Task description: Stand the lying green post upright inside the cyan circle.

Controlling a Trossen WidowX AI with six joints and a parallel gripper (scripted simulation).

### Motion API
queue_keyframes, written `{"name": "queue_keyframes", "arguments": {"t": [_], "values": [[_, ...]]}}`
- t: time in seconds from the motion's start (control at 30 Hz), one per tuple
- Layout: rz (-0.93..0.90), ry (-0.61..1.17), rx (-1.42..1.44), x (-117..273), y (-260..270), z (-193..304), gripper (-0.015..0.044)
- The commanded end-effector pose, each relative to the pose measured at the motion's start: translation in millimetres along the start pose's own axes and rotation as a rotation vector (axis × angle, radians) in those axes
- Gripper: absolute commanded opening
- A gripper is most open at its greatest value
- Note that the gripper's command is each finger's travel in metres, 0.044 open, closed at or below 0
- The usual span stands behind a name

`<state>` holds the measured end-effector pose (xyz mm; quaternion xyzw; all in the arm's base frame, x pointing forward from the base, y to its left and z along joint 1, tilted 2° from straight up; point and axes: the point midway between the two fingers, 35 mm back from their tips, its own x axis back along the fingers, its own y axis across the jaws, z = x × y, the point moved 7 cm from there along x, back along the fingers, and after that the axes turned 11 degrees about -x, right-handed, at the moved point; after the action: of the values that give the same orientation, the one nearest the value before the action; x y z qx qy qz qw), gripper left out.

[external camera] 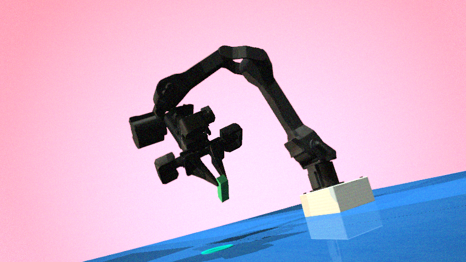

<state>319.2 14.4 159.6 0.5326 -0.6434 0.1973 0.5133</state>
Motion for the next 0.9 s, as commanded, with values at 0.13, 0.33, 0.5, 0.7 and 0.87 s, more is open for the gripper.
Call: {"name": "queue_keyframes", "arguments": {"t": [0.13,0.33,0.5,0.7,0.87], "values": [[-0.025,-0.053,0.012,-2.3,-0.7,4.3,0.0023],[-0.04,-0.093,0.02,-3.2,-1.3,7.4,0.0023],[-0.051,-0.127,0.026,-3.9,-1.7,10.0,0.0023],[-0.063,-0.168,0.033,-4.6,-2.2,13.0,0.0023],[-0.071,-0.202,0.039,-5.0,-2.7,15.6,0.0023]]}}
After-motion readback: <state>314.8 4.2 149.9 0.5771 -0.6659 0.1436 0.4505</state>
